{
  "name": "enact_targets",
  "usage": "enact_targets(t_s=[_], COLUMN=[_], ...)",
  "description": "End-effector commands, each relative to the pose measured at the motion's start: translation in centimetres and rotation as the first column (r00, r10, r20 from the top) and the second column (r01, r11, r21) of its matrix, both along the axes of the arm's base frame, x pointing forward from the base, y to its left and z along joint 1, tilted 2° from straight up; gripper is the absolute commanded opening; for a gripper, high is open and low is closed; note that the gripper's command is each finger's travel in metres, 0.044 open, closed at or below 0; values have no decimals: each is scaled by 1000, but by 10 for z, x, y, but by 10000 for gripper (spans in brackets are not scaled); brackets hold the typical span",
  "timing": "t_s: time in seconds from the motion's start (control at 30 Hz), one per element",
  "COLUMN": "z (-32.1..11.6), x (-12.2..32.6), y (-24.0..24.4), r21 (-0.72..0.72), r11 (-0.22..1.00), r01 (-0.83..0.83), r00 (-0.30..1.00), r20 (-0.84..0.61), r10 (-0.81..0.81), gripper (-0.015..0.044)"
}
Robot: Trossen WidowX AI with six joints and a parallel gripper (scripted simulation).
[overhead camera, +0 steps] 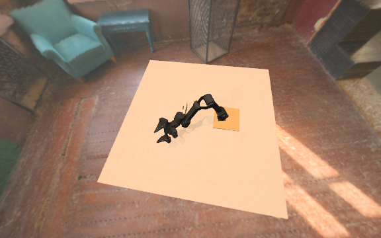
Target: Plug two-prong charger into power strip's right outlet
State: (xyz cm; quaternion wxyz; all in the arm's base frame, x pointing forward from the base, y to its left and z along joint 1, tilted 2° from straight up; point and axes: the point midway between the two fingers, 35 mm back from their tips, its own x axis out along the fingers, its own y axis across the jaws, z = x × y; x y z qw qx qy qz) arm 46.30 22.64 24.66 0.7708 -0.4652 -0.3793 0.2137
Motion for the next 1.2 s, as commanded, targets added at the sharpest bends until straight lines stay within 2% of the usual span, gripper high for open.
enact_targets(t_s=[0.0,0.13,0.53,0.9,1.17], z=[0,-4,-27,-47,-65], x=[0,8,43,57,59], y=[0,-9,-62,-120,-163], r21=[0,8,50,60,62], r11=[1000,1000,989,955,912], r01=[1,19,137,290,406], r00=[1000,998,926,795,649], r20=[-2,-60,-361,-571,-722], r10=[-1,-18,-110,-205,-240], gripper=[426,440,440,440,440])
